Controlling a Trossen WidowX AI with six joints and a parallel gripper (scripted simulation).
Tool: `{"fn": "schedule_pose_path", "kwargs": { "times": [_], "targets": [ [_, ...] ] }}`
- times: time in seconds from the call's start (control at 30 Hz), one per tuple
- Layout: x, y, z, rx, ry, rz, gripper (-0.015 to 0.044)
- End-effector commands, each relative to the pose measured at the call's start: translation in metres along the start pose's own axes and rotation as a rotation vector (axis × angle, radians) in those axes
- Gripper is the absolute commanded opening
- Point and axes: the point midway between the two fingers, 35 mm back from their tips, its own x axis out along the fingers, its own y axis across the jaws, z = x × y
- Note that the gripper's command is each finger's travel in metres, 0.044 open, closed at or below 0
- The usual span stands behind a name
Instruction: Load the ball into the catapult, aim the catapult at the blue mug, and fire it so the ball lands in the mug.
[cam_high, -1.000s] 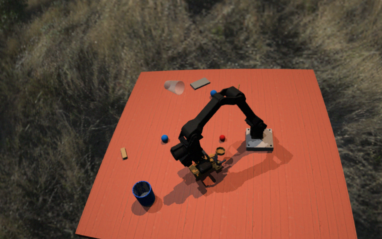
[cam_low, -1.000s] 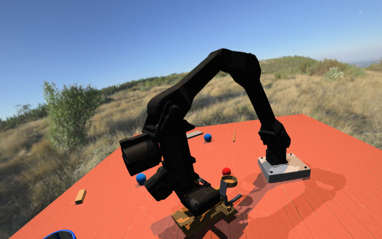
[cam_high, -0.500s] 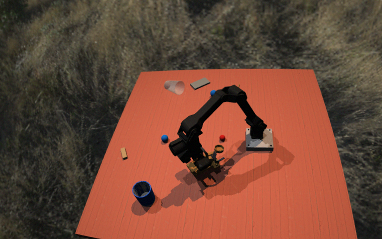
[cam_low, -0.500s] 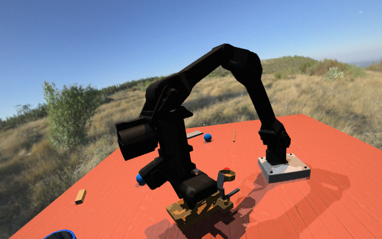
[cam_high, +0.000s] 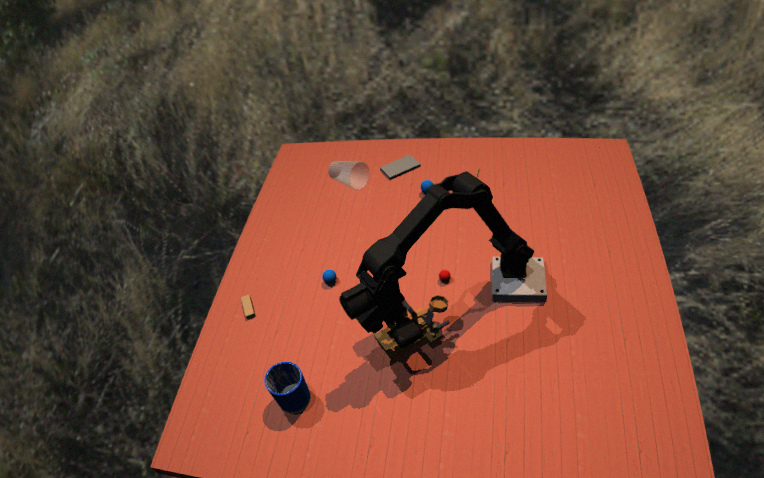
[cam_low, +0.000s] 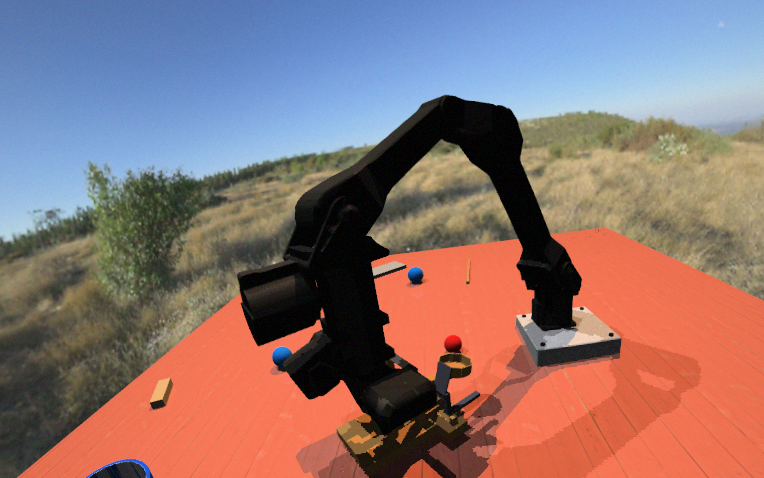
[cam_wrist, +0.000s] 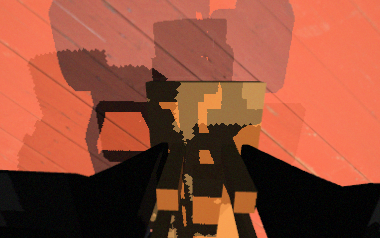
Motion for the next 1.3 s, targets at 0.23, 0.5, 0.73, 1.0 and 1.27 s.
{"fn": "schedule_pose_path", "kwargs": {
  "times": [0.23,0.5,0.73,1.0,1.27],
  "targets": [
    [0.018,0.000,-0.001,-0.003,0.001,0.000,0.0000],
    [0.013,0.000,-0.001,0.002,0.001,0.000,0.0053],
    [0.013,0.000,-0.001,0.002,0.001,0.000,0.0236],
    [-0.008,0.000,0.003,0.002,0.000,0.000,0.0440],
    [-0.087,0.000,0.000,0.002,0.001,0.001,0.0440]
  ]
}}
